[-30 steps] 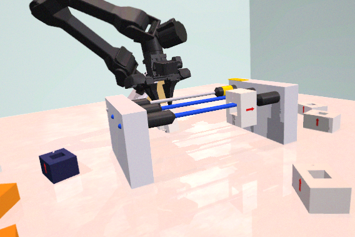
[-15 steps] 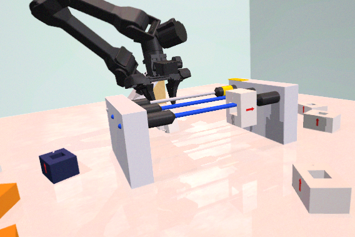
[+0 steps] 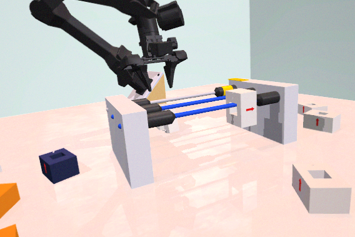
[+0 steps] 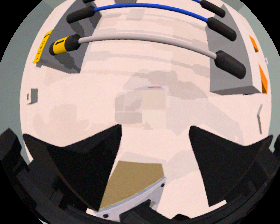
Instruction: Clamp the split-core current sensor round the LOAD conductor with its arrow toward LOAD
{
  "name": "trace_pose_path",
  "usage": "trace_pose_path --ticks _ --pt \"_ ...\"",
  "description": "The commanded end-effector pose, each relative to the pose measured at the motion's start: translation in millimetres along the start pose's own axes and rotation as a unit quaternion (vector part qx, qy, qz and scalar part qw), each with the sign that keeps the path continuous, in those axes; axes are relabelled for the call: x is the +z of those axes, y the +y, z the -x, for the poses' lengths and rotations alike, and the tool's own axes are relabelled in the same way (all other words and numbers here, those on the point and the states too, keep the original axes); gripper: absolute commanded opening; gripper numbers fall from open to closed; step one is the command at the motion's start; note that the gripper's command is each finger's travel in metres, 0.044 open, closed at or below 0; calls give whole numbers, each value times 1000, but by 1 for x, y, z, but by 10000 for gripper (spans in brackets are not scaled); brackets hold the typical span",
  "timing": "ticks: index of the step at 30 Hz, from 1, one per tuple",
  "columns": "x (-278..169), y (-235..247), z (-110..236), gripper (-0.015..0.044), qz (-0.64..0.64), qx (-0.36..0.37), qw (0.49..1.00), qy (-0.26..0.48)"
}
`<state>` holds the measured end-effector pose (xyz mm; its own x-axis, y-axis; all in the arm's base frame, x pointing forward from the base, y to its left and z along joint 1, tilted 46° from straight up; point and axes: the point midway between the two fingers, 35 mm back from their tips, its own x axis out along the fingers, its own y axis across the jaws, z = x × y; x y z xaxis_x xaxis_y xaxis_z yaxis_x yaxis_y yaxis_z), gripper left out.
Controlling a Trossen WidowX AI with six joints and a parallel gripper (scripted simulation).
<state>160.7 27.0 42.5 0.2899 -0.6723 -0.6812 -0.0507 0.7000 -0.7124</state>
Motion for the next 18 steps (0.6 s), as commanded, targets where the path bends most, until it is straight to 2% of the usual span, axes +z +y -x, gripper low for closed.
trace_pose_path --ticks 1,4,7,13,15,18 --pt "2 0 3 320 -99 -3 995 19" --pt "7 0 3 320 -245 -14 968 41" --pt "12 0 3 320 -386 -30 920 61" --pt "22 0 0 320 -636 -78 763 87" --pt "24 0 -1 320 -682 -91 720 89" --pt "25 0 -1 320 -688 -92 715 89"
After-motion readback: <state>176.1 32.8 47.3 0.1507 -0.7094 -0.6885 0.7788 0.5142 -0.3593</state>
